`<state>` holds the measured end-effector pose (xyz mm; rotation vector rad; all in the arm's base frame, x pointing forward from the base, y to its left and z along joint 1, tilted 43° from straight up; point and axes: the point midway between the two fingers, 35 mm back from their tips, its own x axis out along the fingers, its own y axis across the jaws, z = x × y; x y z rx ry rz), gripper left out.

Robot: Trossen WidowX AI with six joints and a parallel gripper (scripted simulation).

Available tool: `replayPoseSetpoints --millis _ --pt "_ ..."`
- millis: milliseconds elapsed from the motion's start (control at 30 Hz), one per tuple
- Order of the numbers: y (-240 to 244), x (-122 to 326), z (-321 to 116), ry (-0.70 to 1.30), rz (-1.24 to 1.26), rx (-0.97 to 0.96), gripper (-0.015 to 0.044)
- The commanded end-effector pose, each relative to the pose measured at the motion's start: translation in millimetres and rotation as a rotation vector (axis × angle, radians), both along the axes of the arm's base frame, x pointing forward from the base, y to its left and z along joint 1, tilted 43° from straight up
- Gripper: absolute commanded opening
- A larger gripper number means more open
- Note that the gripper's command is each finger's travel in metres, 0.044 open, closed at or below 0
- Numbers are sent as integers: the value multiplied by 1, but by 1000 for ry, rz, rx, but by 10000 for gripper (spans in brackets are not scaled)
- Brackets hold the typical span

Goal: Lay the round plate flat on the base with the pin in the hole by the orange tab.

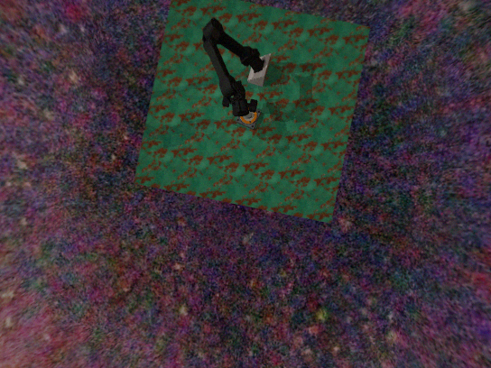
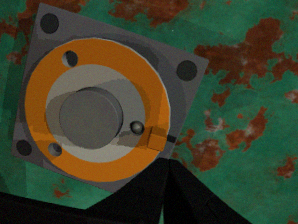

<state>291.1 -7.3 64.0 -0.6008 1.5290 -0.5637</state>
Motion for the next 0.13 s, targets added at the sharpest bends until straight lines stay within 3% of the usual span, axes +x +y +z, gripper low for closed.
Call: replayPoseSetpoints --millis 0,100 --pt "0 0 -1 3 3 -1 0" --pt "0 0 -1 3 3 -1 0"
